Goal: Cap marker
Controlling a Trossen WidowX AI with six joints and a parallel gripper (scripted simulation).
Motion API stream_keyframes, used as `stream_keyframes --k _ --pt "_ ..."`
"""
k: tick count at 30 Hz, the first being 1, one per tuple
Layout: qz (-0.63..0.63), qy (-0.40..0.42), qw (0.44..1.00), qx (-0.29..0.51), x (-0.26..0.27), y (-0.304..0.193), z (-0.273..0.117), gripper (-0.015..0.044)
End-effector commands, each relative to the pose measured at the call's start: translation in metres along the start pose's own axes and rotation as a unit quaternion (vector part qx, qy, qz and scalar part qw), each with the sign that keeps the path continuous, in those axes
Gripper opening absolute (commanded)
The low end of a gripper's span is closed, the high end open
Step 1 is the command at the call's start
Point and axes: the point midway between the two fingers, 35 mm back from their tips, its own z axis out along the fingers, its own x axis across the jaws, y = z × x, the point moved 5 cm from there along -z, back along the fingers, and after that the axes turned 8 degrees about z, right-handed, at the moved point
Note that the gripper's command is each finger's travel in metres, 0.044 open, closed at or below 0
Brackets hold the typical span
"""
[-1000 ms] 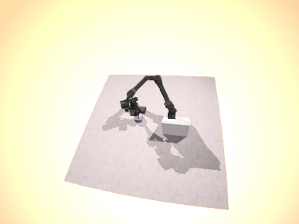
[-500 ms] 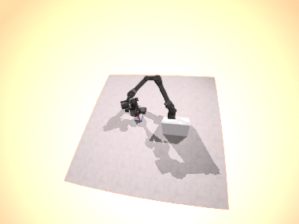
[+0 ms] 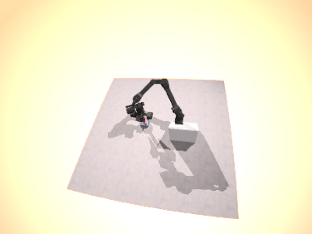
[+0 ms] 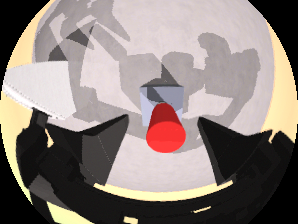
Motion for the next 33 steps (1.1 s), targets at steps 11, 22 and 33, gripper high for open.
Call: stream_keyframes --k 11,22,33 --pt "0.007 0.001 1.000 -0.001 0.000 0.001 -0.075 0.0414" --pt "0.478 -0.001 0.879 0.000 0.001 0.002 -0.068 0.0125" --pt "0.687 -0.001 0.727 0.000 0.002 0.002 -0.065 0.0000"
